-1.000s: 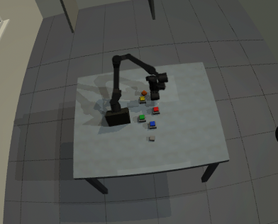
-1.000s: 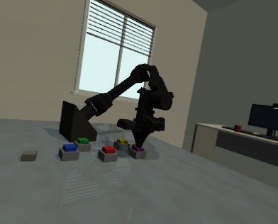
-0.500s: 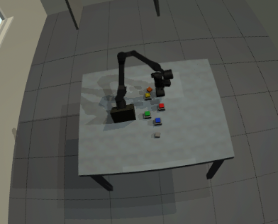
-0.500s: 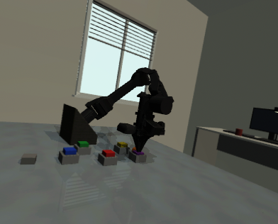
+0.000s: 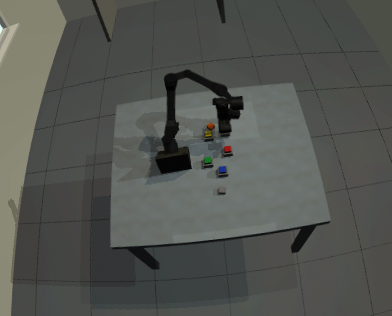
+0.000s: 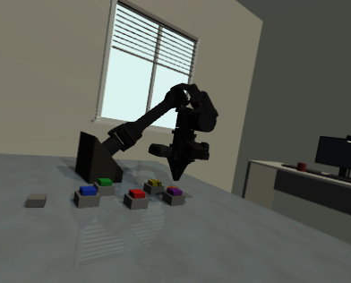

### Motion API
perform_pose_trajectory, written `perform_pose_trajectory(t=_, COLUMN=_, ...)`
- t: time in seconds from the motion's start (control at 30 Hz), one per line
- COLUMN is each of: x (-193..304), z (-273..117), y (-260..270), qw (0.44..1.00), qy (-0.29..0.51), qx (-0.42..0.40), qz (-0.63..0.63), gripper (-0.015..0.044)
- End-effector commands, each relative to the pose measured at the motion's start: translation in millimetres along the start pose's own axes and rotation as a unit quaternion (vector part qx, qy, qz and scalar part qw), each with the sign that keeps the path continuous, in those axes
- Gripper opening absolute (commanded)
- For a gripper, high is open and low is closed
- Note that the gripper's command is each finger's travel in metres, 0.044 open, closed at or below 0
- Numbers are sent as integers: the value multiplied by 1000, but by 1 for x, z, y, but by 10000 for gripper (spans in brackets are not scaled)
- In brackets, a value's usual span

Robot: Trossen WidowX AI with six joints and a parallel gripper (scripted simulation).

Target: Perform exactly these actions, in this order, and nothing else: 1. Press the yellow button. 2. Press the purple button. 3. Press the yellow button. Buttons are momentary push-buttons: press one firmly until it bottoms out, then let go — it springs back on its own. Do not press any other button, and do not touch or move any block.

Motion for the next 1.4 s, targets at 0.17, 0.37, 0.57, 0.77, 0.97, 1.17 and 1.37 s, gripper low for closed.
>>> perform_pose_trajectory(t=0.17, x=-1, z=-60, y=0, qw=1000, qy=-5, qx=3, qz=-3, gripper=20)
perform_pose_trajectory(t=0.37, x=32, z=-63, y=-4, qw=1000, qy=-3, qx=8, qz=2, gripper=20)
perform_pose_trajectory(t=0.57, x=90, z=-59, y=-7, qw=1000, qy=-3, qx=3, qz=-1, gripper=20)
perform_pose_trajectory(t=0.77, x=90, z=-57, y=-7, qw=1000, qy=-3, qx=3, qz=-1, gripper=20)
perform_pose_trajectory(t=0.97, x=90, z=1, y=-7, qw=1000, qy=-4, qx=2, qz=-1, gripper=20)
perform_pose_trajectory(t=1.17, x=90, z=3, y=-7, qw=1000, qy=-4, qx=2, qz=-1, gripper=20)
perform_pose_trajectory(t=1.37, x=89, z=12, y=-7, qw=1000, qy=-4, qx=2, qz=-1, gripper=20)
Point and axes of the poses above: the point midway between the two fingers, 35 mm back from their tips, its own z axis out along the fingers, its own y axis across the jaws, x = y × z, the point moved 5 cm from there along -z, back along the fingers, and after that the axes turned 7 degrees about -z, right-handed, at the moved point
